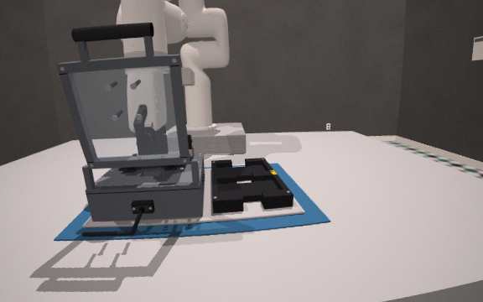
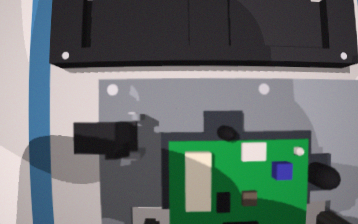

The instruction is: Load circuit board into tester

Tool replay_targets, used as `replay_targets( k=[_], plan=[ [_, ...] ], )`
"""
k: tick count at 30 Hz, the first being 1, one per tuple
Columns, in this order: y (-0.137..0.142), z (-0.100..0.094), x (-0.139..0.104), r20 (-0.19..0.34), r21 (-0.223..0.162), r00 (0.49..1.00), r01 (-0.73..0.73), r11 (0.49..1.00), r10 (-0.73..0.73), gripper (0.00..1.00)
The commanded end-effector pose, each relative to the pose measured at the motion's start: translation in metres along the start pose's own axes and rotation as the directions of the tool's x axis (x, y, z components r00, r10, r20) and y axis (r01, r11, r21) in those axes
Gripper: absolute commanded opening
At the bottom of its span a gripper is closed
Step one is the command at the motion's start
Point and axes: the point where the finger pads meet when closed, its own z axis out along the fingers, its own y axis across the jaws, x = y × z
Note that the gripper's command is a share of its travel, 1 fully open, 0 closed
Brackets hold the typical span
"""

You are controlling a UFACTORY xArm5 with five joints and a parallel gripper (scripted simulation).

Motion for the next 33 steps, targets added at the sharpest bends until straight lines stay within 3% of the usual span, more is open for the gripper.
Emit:
replay_targets(
  k=[1, 15, 22, 24, 33],
  plan=[
    [0.001, -0.002, 0.000, 0.001, -0.004, 1.000, 0.000, 1.000, 0.000, 1.00],
    [0.001, -0.021, 0.000, 0.001, -0.004, 1.000, 0.000, 1.000, 0.000, 1.00],
    [0.001, -0.048, 0.000, 0.001, -0.004, 1.000, 0.000, 1.000, 0.000, 1.00],
    [0.001, -0.048, 0.000, 0.001, -0.004, 1.000, 0.000, 1.000, 0.000, 1.00],
    [0.001, -0.095, 0.000, 0.001, -0.004, 1.000, 0.000, 1.000, 0.000, 1.00]
  ],
)
